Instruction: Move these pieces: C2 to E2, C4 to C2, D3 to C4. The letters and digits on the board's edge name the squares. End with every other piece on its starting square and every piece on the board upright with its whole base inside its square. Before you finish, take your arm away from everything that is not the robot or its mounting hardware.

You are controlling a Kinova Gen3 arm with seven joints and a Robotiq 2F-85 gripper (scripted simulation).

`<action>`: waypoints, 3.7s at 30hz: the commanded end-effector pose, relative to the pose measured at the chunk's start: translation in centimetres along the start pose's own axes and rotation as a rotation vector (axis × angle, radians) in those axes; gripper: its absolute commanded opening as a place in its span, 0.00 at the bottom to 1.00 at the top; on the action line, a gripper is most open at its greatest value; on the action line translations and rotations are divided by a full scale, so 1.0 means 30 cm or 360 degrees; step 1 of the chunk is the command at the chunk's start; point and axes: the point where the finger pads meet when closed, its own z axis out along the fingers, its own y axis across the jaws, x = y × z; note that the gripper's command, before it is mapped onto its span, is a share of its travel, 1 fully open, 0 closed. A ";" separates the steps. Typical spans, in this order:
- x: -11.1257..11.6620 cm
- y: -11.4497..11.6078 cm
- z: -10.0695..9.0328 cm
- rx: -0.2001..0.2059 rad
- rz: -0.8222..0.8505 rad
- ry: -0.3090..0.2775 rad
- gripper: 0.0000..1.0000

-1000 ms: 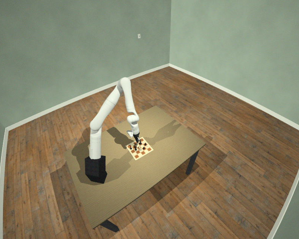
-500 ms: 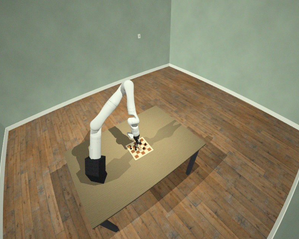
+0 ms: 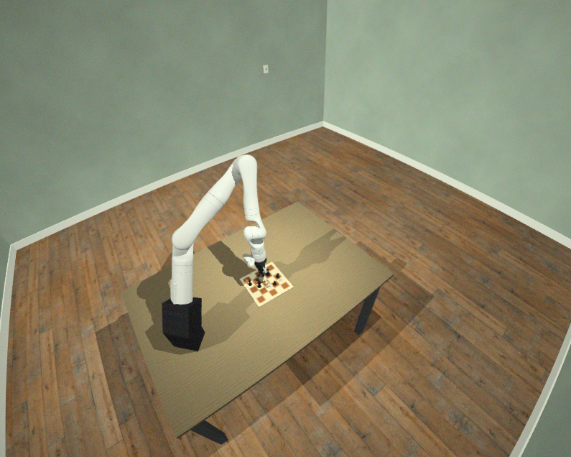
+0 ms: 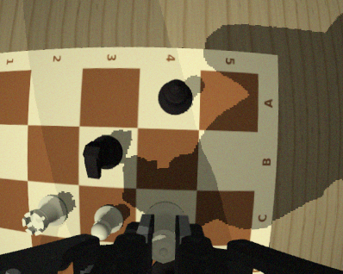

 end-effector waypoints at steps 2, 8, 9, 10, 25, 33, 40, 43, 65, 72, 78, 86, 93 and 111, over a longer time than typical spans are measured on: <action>0.000 -0.001 -0.001 0.0001 0.0000 -0.0001 0.00; 0.000 -0.001 -0.001 0.0001 0.0000 -0.0001 0.00; 0.000 -0.001 -0.001 0.0001 0.0000 -0.0001 0.00; 0.000 -0.001 -0.001 0.0001 0.0000 -0.0001 0.00; 0.000 -0.001 -0.001 0.0001 0.0000 -0.0001 0.00; 0.000 -0.001 -0.001 0.0001 0.0000 -0.0001 0.00; 0.000 -0.001 0.001 0.0001 0.0000 -0.0001 0.00; -0.001 -0.001 0.004 0.0001 0.0000 -0.0001 0.00; 0.000 -0.001 0.012 0.0001 0.0000 -0.0001 0.00; 0.000 -0.001 0.012 0.0001 0.0000 -0.0001 0.00; 0.000 -0.001 0.012 0.0001 0.0000 -0.0001 0.00; 0.000 -0.001 0.012 0.0001 0.0000 -0.0001 0.00; 0.000 -0.001 0.012 0.0001 0.0000 -0.0001 0.00; 0.000 -0.001 0.012 0.0001 0.0000 -0.0001 0.41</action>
